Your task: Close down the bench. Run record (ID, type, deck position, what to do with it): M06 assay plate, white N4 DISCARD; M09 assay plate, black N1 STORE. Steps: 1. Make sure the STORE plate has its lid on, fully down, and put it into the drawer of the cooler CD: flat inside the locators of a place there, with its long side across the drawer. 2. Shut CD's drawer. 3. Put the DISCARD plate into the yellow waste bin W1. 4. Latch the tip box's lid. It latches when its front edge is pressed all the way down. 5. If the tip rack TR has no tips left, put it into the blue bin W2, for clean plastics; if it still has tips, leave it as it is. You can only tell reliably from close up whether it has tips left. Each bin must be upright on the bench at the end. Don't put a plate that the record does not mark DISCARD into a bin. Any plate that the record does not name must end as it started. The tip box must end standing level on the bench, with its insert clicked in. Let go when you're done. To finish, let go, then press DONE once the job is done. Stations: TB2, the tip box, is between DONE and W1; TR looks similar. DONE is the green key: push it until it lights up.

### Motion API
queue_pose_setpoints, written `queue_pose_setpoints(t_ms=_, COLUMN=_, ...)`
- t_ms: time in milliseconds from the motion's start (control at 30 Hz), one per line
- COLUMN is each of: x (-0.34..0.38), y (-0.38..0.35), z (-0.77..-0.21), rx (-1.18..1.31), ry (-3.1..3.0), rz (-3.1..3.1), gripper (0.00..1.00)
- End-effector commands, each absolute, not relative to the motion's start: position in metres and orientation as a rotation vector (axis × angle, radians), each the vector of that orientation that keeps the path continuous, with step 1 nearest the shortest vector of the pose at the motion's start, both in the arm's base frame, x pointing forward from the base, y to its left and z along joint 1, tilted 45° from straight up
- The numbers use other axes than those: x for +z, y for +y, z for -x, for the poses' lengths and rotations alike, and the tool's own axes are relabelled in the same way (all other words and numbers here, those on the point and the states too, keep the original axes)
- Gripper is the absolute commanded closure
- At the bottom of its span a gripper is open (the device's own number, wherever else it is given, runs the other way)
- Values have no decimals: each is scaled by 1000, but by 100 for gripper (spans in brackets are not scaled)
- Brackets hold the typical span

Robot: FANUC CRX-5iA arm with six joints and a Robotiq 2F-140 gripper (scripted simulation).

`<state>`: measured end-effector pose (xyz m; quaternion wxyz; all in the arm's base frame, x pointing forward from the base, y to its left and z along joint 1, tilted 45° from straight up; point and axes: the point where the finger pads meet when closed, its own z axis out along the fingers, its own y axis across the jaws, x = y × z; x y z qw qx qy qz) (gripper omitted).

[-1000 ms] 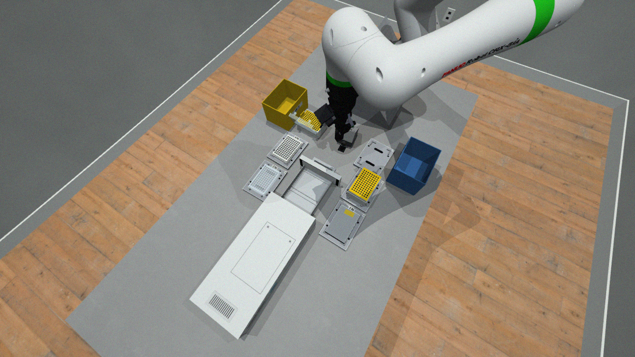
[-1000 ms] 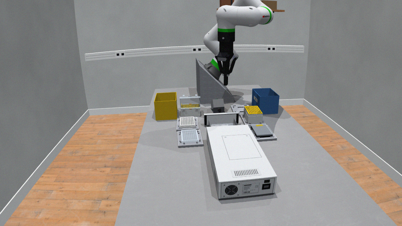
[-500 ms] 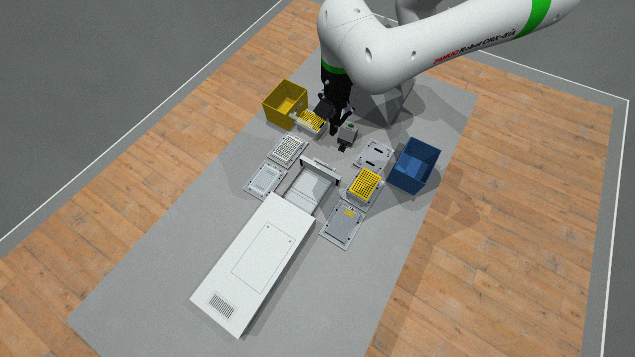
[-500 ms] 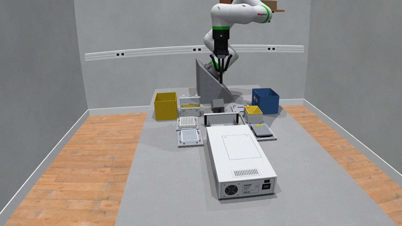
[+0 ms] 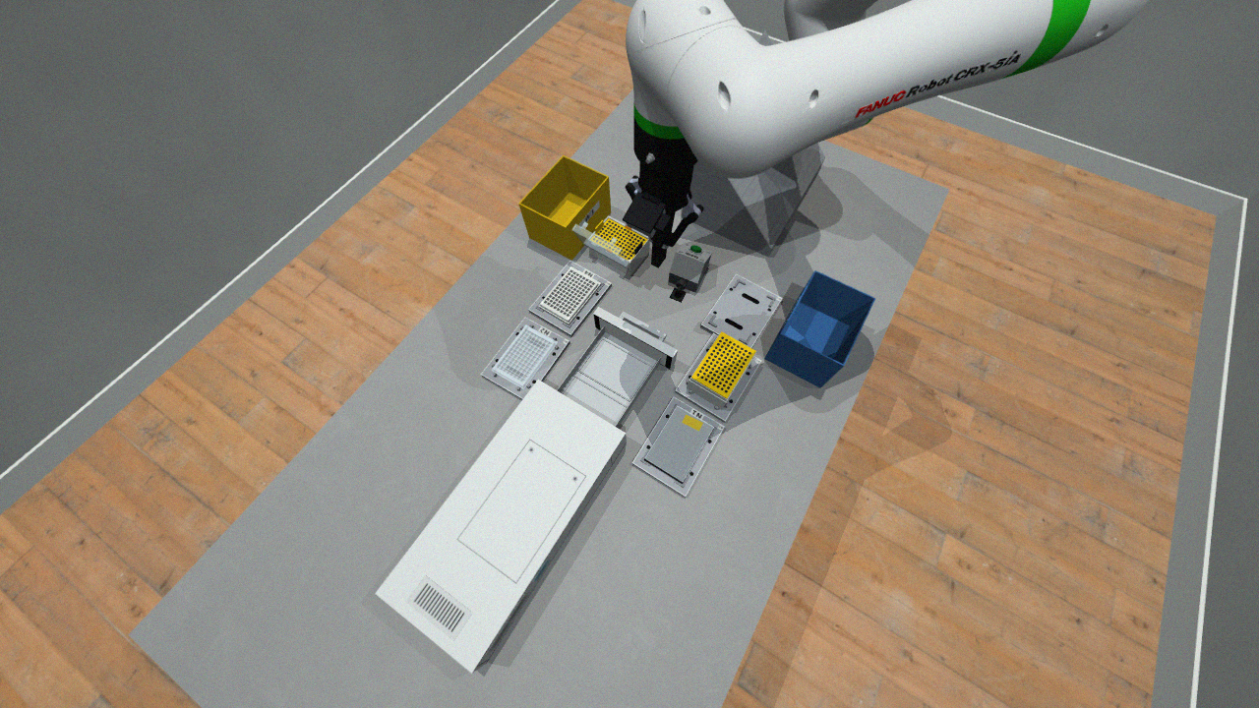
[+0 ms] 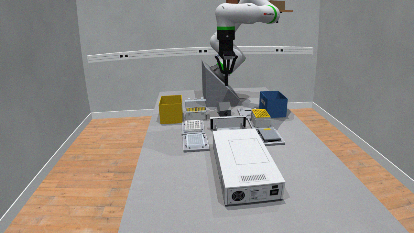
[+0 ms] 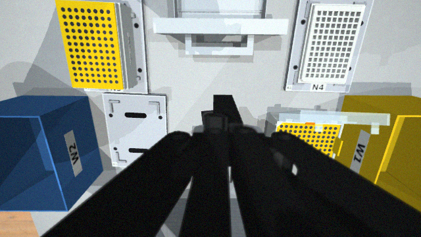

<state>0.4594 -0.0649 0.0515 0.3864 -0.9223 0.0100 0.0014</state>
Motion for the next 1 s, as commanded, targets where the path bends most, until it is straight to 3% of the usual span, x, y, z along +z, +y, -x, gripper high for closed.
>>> queue_pose_setpoints(t_ms=0, x=48, y=-68, z=-460, rx=18, ry=65, rz=2348, gripper=90)
queue_pose_setpoints(t_ms=967, x=-37, y=-119, z=-458, rx=18, ry=64, rz=2349, gripper=90)
